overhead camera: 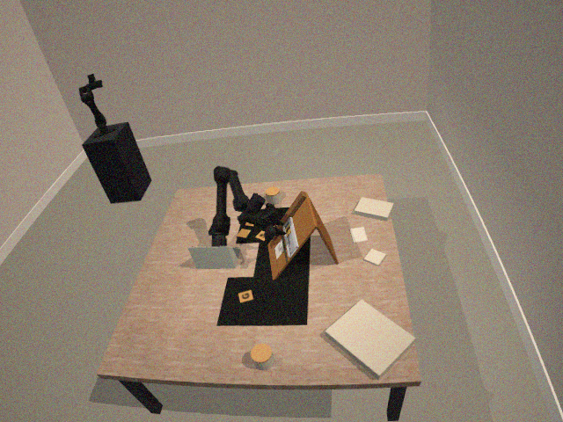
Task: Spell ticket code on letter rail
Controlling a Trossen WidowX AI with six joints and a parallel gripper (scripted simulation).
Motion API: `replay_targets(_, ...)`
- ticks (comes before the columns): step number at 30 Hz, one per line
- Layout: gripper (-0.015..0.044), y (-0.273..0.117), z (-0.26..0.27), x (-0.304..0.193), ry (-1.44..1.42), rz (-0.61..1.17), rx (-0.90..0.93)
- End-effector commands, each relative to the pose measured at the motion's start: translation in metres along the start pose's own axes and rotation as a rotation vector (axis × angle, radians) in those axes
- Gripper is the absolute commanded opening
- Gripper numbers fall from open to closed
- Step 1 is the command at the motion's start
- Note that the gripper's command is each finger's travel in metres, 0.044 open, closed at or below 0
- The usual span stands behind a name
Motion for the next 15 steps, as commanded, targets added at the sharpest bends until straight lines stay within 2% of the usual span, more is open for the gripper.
replay_targets(1, 0.0295, -0.0033, -0.0002, 0.0001, -0.004, -0.001, 0.003)
replay_targets(15, 0.0295, -0.0129, -0.0015, -0.002, -0.004, -0.001, 0.002)
Point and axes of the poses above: the point midway between the two fingers, 35 mm back from their tips, its own y axis out along the fingers, its own z axis across the jaws, x = y × z, the point moved 9 cm from there along -y, back along the fingers, and after that the axes turned 12 degrees about y, right-handed, at the moved point
